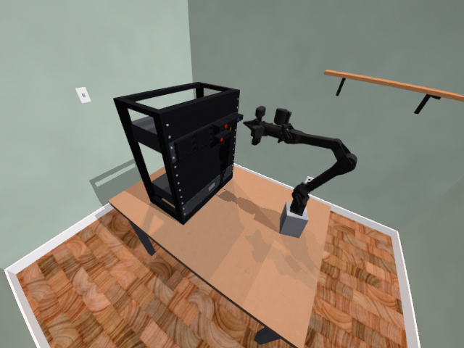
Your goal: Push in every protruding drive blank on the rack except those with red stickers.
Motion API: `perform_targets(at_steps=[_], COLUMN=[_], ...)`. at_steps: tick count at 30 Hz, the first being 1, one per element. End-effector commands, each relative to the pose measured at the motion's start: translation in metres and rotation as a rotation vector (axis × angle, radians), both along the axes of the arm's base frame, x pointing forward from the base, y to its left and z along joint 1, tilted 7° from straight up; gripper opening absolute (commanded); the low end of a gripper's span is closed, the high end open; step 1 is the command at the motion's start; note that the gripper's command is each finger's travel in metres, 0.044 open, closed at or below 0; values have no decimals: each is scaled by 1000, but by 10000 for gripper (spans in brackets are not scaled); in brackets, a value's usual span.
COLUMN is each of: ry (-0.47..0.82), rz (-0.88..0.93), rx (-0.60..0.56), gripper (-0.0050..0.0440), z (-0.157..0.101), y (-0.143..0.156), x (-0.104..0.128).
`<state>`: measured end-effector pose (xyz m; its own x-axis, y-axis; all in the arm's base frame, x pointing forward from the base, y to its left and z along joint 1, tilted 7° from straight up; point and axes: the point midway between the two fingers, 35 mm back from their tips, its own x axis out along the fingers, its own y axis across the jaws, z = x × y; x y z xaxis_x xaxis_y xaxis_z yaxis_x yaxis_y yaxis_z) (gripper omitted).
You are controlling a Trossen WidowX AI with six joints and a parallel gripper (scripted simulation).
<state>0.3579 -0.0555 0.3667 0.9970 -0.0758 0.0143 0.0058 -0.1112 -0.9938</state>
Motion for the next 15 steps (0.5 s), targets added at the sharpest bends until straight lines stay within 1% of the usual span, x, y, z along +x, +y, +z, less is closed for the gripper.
perform_targets(at_steps=[1,3,15], ry=[-22,-22,-22], rz=[1,1,1], rx=[-2,-2,-2], gripper=[0,0,0], z=[12,12,12], y=[0,0,0], x=[16,19,19])
